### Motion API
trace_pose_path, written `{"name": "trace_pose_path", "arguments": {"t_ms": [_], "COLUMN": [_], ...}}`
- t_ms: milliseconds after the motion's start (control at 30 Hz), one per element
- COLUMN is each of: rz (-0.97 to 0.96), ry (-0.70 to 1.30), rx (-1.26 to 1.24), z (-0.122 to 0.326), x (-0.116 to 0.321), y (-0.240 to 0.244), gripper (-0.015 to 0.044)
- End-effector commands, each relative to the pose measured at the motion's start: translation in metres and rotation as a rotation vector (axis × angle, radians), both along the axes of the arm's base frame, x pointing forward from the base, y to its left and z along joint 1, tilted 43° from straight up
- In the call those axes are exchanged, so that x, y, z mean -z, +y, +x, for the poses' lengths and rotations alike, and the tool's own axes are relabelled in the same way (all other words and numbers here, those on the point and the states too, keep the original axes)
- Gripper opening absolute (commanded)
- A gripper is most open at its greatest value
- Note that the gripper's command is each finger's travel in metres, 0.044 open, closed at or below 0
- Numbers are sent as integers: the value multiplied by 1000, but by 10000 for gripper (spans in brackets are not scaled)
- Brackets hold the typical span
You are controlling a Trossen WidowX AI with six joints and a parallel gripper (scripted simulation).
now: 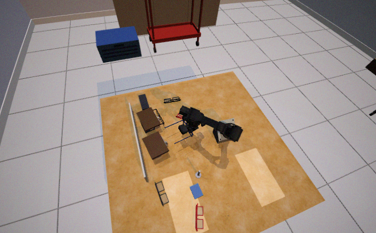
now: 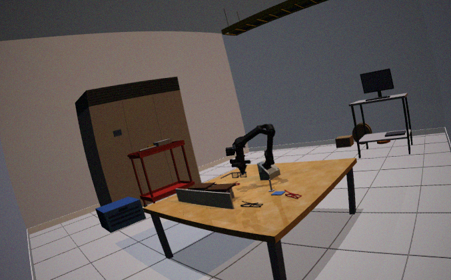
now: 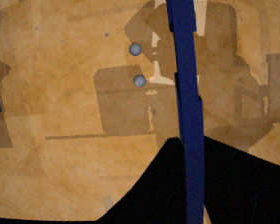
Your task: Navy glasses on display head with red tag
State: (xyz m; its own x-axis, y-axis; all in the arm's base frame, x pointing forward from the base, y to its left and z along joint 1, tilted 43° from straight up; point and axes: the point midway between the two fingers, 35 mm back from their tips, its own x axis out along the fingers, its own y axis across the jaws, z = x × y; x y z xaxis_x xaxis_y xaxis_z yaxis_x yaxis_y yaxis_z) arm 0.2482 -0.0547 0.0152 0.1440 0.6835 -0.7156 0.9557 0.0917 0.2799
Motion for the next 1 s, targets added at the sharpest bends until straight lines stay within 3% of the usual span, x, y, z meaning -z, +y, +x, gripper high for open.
{"name": "trace_pose_path", "arguments": {"t_ms": [0, 967], "rz": [-1, -7], "ry": [12, 32], "rx": [-7, -26], "z": [0, 1], "x": [4, 30], "y": [4, 27], "gripper": [0, 0]}}
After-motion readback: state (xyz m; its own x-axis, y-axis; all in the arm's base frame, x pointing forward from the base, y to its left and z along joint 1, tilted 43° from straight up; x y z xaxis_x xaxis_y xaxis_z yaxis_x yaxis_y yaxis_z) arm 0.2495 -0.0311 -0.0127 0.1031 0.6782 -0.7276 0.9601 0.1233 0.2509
